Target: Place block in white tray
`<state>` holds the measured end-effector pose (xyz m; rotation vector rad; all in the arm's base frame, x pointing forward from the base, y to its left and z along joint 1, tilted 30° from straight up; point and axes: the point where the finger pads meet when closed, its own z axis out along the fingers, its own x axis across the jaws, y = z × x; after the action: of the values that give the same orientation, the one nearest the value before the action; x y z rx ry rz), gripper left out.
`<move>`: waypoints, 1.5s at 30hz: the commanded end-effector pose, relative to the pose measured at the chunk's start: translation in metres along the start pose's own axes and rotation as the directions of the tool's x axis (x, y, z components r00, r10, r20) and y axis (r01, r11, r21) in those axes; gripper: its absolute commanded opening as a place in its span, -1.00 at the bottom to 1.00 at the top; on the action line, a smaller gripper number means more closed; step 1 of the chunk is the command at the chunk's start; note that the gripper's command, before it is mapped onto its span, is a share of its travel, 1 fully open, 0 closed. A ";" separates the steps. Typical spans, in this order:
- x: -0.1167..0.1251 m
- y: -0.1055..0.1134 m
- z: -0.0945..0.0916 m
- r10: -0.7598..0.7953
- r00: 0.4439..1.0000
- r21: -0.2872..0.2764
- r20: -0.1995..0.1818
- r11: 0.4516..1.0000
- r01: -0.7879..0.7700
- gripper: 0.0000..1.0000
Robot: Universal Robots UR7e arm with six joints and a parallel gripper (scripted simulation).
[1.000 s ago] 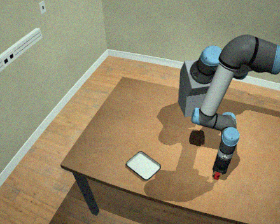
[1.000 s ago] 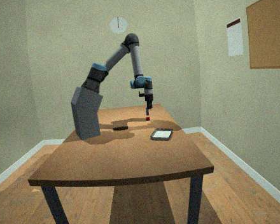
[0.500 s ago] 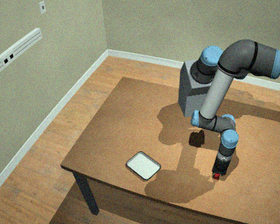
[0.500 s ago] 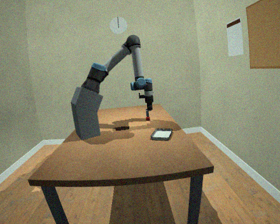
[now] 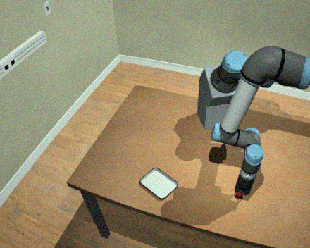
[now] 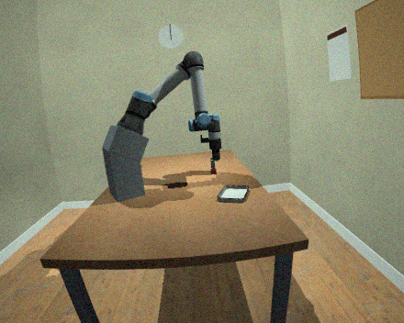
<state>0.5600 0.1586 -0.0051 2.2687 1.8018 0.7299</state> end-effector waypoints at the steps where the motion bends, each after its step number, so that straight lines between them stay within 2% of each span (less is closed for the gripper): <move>1: 0.000 0.001 0.000 0.000 1.000 -0.002 0.000 1.000 0.000 0.78; 14: 0.000 0.001 0.001 0.000 1.000 -0.002 0.000 1.000 0.000 0.78; 31: 0.000 0.001 0.025 0.000 1.000 -0.002 0.000 1.000 0.000 0.78; 45: 0.000 0.001 0.027 0.000 1.000 -0.002 0.000 1.000 0.000 0.78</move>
<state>0.5725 0.1634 -0.0286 2.2686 1.8019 0.7299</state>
